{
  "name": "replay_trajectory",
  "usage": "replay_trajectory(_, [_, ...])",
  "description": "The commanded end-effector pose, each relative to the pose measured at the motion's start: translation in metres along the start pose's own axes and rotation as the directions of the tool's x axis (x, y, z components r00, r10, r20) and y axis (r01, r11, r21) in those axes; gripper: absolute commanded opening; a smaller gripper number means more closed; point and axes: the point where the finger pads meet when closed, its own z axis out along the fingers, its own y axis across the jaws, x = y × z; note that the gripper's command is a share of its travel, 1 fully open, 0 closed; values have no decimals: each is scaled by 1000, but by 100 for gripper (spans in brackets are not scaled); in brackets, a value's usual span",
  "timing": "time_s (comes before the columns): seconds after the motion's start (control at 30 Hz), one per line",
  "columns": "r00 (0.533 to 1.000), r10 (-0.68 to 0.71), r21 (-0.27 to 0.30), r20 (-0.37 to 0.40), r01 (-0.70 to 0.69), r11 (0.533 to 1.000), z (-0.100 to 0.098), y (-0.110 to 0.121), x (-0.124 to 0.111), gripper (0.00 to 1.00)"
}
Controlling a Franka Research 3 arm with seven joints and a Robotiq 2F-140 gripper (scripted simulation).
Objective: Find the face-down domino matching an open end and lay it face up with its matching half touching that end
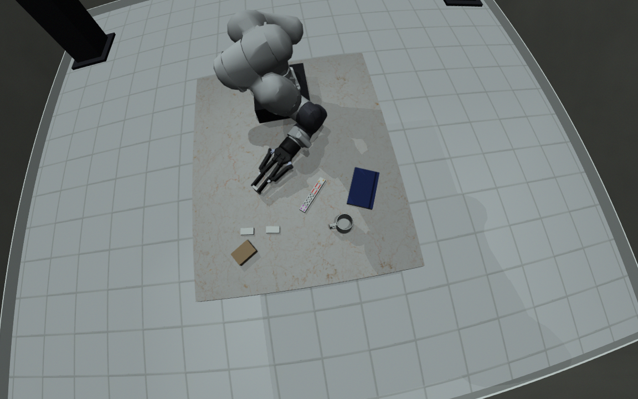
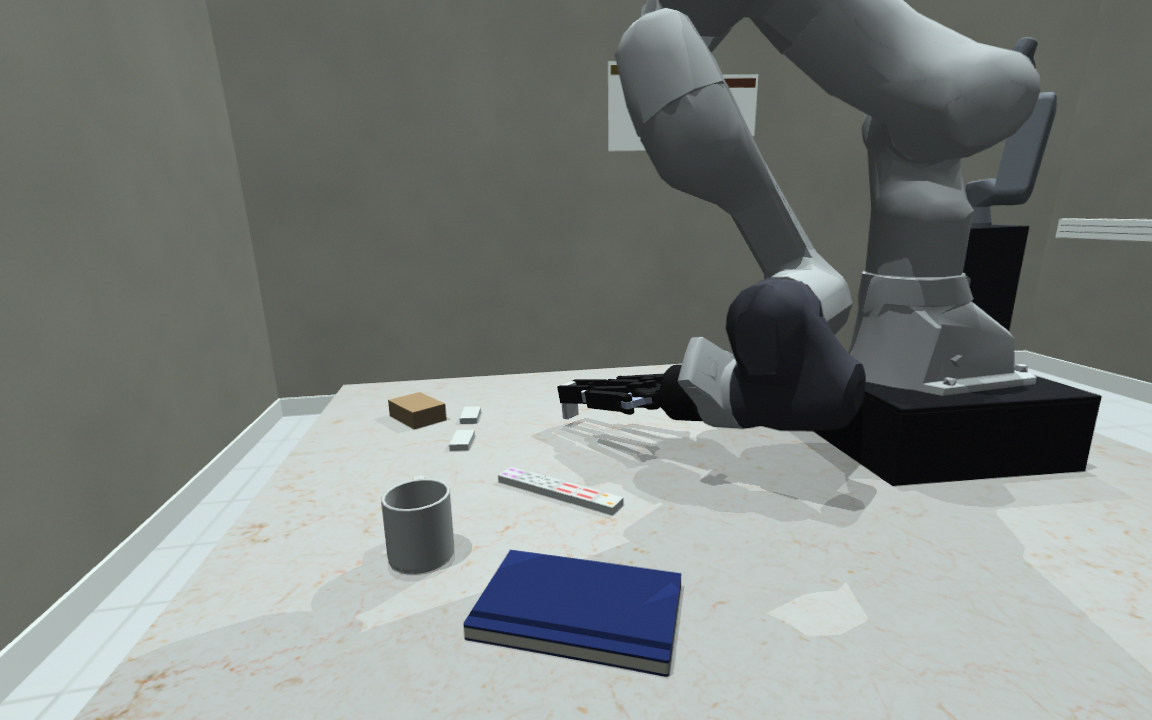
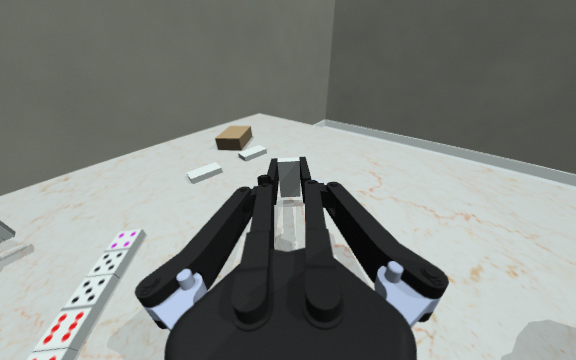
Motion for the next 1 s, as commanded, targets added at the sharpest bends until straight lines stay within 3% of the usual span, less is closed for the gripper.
replay_trajectory(0.0, [1000,27,7,-13,-27,1000,3,-3,-3,23])
replay_trajectory(0.97, [1000,27,7,-13,-27,1000,5,-3,-13,23])
